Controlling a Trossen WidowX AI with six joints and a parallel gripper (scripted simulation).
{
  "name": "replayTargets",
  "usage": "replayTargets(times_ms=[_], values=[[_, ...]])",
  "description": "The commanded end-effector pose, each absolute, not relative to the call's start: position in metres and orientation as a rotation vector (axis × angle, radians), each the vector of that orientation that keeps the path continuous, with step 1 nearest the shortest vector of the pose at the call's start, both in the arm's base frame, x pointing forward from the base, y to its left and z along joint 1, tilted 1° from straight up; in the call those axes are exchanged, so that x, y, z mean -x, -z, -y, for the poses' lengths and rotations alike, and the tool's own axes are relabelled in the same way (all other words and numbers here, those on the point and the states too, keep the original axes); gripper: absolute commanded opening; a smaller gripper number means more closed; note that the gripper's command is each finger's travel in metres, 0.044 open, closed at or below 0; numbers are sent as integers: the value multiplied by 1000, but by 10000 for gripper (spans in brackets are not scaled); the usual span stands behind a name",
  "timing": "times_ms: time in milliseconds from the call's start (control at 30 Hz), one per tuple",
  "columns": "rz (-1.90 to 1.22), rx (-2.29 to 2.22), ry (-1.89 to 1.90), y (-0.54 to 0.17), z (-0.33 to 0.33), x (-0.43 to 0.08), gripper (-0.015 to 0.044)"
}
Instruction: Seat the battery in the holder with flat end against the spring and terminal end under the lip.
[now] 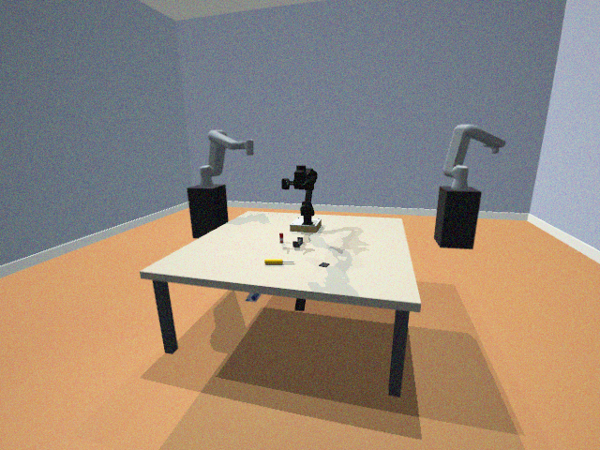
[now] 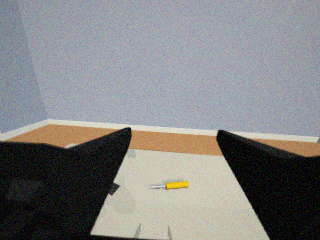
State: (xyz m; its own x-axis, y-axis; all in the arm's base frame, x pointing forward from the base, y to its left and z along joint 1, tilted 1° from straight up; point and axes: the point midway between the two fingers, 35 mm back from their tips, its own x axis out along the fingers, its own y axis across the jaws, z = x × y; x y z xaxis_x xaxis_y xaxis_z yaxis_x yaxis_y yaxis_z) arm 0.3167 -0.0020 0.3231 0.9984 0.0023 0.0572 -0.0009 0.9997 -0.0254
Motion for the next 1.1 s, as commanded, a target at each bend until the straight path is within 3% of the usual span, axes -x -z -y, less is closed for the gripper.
replayTargets(times_ms=[0, 233, 467, 600, 1067], values=[[41, 27, 1, -321, 3, -318, 374], [-589, 58, 67, -217, 36, -346, 190], [-1292, 10, 67, -132, 64, -303, 6], [-1533, -30, 43, -118, 70, -279, 0], [-1533, -30, 43, -104, 70, -281, 0]])
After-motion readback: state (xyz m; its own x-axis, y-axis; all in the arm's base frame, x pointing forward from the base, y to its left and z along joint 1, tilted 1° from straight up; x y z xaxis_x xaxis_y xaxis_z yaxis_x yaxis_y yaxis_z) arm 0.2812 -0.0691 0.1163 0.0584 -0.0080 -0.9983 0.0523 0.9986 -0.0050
